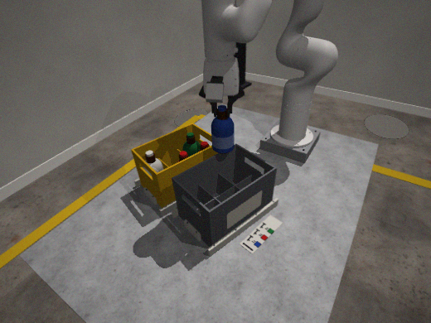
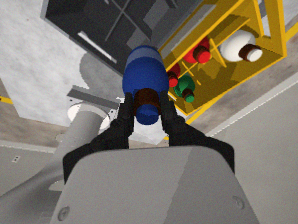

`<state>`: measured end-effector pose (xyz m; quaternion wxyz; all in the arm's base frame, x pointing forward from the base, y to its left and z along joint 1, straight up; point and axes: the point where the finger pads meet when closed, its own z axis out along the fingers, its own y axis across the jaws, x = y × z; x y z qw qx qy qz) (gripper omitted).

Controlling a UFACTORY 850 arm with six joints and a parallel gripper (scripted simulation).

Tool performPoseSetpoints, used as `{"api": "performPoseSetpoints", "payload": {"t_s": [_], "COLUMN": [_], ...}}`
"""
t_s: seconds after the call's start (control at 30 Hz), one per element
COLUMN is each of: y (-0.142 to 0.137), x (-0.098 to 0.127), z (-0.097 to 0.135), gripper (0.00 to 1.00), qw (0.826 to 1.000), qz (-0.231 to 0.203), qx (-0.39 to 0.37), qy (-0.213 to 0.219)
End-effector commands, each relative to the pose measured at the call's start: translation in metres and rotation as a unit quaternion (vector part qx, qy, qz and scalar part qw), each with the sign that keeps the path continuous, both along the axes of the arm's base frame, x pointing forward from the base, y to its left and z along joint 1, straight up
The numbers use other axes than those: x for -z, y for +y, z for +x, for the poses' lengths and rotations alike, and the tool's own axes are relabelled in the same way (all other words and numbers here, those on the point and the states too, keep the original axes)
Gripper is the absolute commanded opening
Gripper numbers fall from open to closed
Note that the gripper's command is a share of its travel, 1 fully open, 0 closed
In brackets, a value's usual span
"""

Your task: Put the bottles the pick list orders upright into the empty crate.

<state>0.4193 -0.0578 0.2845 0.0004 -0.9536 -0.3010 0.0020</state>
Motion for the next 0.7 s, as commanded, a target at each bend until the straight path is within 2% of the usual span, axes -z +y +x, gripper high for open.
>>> {"api": "performPoseSetpoints", "payload": {"t_s": [0.0, 0.67], "y": [0.005, 0.040], "x": [-0.001, -0.001], "z": [-0.001, -0.011], "gripper": [0.00, 0.00], "qw": [1.000, 1.000], "qz": [0.000, 0.000], "qx": [0.000, 0.000], "qy": [-0.001, -0.001]}}
